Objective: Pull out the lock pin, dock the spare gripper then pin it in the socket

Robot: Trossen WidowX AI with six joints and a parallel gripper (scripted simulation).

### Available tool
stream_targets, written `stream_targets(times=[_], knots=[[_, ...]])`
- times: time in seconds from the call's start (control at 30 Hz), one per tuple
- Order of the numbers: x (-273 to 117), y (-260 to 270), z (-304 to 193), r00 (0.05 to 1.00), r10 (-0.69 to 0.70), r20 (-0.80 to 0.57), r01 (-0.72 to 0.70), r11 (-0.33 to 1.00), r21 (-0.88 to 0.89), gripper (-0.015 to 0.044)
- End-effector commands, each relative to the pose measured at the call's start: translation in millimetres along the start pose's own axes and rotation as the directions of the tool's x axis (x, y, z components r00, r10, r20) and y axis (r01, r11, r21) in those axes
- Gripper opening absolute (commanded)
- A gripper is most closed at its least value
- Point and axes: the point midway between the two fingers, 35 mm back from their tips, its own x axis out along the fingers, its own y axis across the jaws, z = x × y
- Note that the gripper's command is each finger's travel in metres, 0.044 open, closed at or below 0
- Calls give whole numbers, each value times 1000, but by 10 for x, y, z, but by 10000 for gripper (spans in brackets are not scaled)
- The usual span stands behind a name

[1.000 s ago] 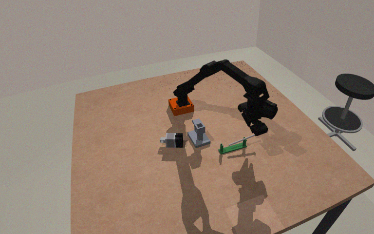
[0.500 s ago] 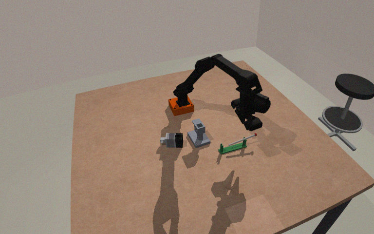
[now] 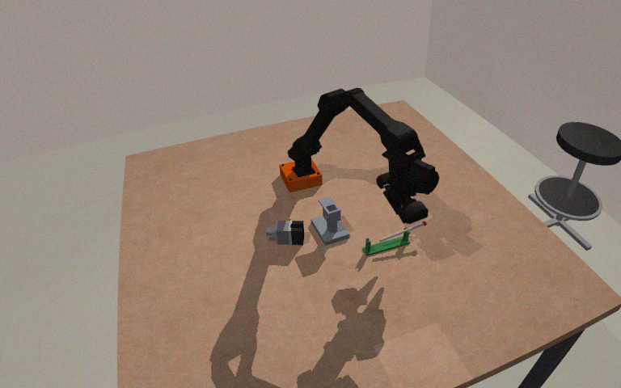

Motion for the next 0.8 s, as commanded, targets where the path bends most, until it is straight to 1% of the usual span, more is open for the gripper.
stream_targets(times=[0.0,0.77], knots=[[217,21,-43,1000,1,-6,-1,1000,-6,180],[550,11,-71,1000,1,-6,-1,1000,-6,180]])
